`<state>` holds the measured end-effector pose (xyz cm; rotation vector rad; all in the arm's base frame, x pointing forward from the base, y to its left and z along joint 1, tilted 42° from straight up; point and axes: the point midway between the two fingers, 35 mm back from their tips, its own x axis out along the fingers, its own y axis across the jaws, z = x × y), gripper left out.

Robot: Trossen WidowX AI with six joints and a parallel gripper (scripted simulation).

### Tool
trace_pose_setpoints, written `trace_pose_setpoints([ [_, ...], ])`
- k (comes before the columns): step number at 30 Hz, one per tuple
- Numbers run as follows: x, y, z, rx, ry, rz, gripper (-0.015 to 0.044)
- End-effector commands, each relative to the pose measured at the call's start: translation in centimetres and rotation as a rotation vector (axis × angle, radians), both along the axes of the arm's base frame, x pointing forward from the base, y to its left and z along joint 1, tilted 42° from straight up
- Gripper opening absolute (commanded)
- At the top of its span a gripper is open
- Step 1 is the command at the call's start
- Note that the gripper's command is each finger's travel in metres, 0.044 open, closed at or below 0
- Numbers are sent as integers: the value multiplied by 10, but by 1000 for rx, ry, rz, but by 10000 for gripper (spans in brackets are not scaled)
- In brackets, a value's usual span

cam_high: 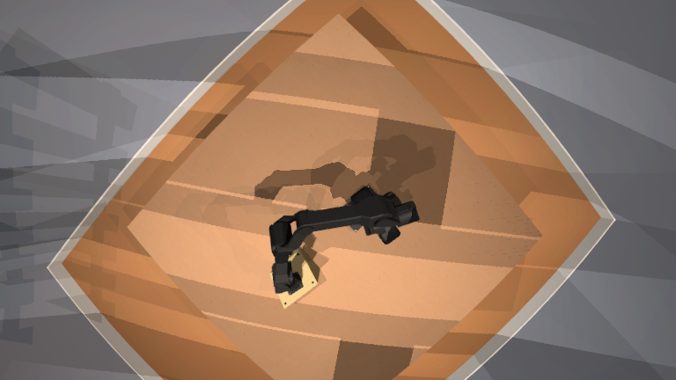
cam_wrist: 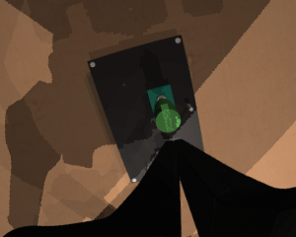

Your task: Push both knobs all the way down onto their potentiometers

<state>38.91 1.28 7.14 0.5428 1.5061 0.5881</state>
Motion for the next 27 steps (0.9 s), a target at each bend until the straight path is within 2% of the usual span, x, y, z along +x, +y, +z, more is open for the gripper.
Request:
trace_pose_setpoints([
  [1, -1, 9, -11, 4, 18, 5, 0],
  [27, -2, 22, -26, 5, 17, 5, 0],
])
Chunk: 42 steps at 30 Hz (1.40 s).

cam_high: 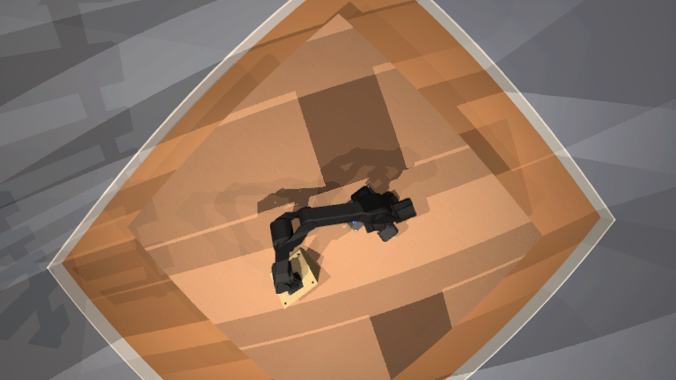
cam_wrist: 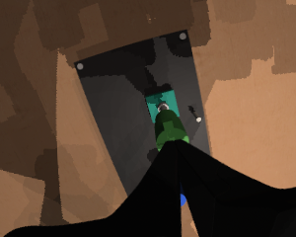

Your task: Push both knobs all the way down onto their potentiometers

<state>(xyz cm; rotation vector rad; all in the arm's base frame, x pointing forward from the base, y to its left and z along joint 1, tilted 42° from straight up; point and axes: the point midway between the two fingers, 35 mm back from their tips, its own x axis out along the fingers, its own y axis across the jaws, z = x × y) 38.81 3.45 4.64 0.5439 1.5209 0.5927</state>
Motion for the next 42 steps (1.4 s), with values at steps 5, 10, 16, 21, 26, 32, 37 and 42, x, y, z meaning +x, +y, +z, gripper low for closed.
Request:
trace_pose_setpoints([
  [5, 0, 1, -1, 3, 4, -3, 0],
  [10, -1, 2, -2, 3, 4, -3, 0],
  [16, -1, 3, -3, 3, 4, -3, 0],
  [21, -1, 4, -4, 3, 4, -3, 0],
  [26, -1, 4, -5, 3, 4, -3, 0],
  [32, -1, 4, -5, 3, 4, -3, 0],
  [37, -1, 4, -5, 3, 4, -3, 0],
  [42, -1, 4, -5, 3, 4, -3, 0],
])
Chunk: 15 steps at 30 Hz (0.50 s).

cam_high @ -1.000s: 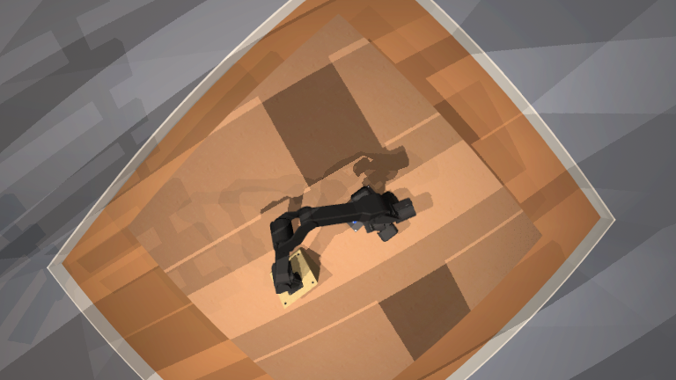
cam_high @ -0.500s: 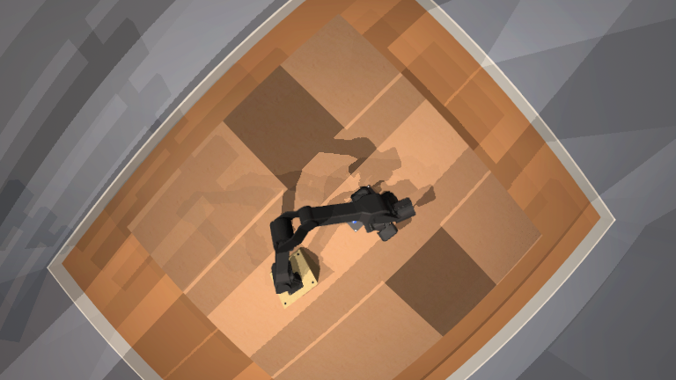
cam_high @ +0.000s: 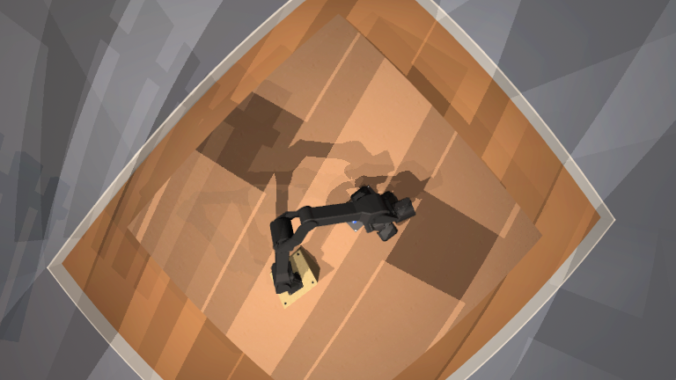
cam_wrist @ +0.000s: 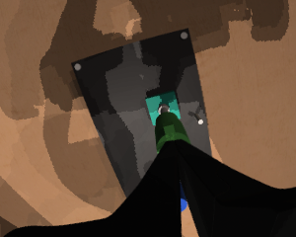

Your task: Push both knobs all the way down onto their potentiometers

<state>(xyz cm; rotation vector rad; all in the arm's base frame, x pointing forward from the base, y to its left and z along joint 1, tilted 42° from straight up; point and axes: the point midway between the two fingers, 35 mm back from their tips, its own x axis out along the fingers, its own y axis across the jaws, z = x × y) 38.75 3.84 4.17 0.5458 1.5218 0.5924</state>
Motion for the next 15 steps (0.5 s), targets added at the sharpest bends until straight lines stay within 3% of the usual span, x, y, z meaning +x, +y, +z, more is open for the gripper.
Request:
trace_pose_setpoints([
  [1, 0, 0, 0, 2, 2, -2, 0],
  [15, 0, 5, -6, 3, 2, -2, 0],
])
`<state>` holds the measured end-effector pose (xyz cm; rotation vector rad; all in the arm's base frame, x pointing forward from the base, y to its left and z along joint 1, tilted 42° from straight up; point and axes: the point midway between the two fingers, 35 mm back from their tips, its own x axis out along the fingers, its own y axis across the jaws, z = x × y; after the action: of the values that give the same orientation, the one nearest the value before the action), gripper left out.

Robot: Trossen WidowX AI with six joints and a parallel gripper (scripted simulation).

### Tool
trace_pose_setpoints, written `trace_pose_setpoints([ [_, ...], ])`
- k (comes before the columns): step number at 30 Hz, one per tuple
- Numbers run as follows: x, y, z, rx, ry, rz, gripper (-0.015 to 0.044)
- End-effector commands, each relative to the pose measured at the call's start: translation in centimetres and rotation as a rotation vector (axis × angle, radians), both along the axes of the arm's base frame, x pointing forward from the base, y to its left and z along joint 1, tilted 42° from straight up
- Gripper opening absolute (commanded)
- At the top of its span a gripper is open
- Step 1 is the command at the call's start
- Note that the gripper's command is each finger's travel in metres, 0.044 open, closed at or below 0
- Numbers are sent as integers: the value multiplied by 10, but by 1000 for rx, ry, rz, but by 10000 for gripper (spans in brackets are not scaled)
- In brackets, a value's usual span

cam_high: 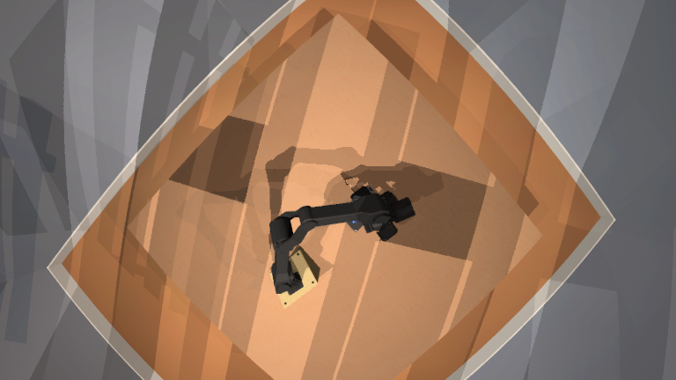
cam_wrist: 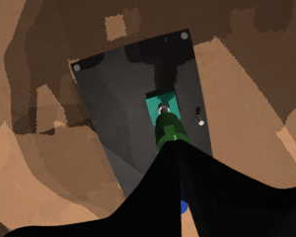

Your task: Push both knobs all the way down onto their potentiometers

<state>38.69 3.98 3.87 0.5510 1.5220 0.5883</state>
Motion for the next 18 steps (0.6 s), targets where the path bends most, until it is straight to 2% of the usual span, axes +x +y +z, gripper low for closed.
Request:
trace_pose_setpoints([
  [1, 0, 4, -3, 2, 0, 3, 0],
  [18, 0, 9, -9, 2, 0, 3, 0],
])
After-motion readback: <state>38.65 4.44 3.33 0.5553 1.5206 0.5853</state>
